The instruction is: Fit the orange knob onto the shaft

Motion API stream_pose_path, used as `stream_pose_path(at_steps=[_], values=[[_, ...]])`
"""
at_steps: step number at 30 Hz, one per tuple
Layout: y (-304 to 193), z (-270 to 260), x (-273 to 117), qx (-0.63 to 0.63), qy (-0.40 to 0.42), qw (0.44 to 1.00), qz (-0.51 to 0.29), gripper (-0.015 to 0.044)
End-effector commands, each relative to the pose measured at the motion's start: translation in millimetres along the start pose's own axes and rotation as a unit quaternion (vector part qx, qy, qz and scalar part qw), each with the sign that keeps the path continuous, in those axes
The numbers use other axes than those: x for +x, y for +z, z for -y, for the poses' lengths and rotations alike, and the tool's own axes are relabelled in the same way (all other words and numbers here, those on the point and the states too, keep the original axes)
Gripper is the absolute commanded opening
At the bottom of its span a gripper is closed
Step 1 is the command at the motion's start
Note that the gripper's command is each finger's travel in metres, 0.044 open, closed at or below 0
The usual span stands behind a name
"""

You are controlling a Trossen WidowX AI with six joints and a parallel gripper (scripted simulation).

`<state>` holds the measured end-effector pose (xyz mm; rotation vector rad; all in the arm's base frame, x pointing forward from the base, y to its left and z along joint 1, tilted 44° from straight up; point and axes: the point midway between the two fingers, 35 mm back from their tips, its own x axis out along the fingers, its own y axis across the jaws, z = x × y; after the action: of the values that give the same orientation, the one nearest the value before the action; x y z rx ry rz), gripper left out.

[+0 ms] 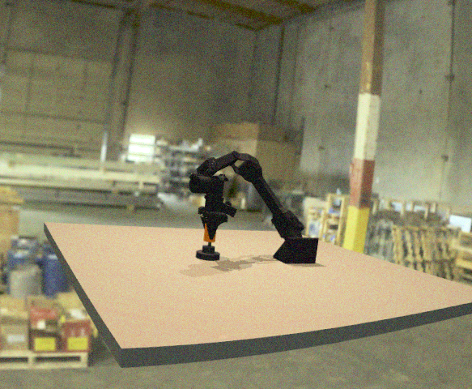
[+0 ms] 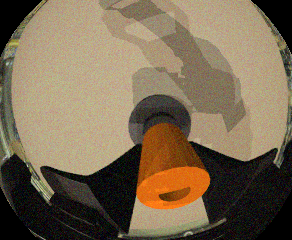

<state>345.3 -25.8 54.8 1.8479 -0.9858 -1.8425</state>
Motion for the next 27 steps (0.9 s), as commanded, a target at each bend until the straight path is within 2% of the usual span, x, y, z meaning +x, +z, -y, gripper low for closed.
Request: stream_pose_path(at_steps=[1,7,13,27], values=[[-1.4,0.2,-1.9,-0.001,0.001,1.0,-0.001,0.0],[-2.4,0.0,-4.4,-0.013,0.001,1.0,-0.001,0.0],[-3.5,-0.5,-4.2,-0.102,0.001,0.995,-0.001,0.0],[0.3,-0.2,-0.9,-0.105,0.001,0.994,-0.001,0.0]])
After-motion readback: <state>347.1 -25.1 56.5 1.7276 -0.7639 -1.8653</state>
